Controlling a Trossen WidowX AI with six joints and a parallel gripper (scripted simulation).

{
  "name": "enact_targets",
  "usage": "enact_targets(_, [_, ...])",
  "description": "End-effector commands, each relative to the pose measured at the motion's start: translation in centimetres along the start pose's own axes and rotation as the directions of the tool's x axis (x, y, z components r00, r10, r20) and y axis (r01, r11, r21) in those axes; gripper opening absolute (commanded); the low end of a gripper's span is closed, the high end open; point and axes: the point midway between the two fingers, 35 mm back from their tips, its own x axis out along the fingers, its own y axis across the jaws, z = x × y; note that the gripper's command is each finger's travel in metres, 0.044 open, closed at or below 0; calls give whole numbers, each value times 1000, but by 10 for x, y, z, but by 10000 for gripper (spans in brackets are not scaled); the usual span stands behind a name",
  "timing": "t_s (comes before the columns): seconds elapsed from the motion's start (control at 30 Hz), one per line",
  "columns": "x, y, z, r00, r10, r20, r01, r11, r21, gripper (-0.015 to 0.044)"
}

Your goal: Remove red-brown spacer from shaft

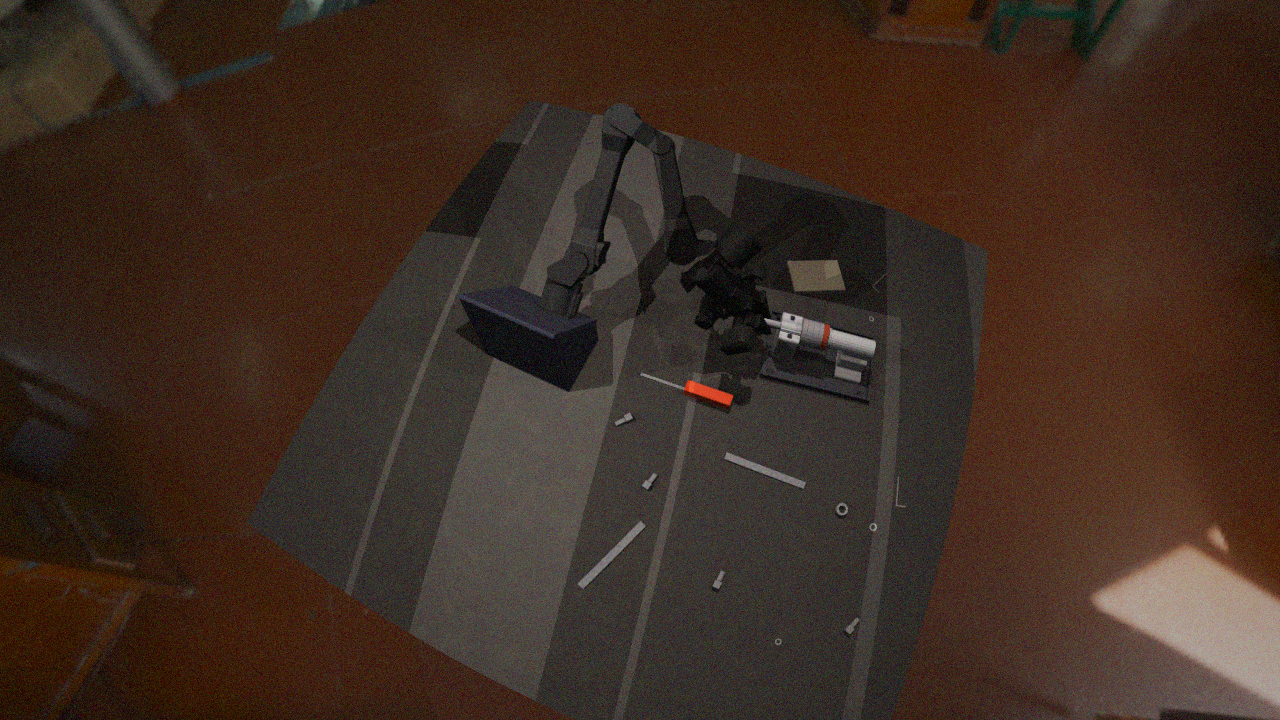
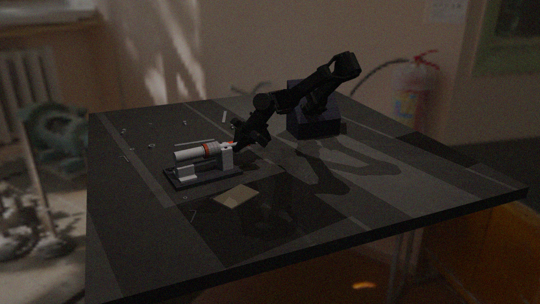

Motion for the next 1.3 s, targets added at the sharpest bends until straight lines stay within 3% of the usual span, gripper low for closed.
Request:
enact_targets(0.0, [-3,1,3,1000,2,0,-2,1000,4,0])
enact_targets(1.27, [-8,1,9,1000,2,1,-2,1000,4,0])
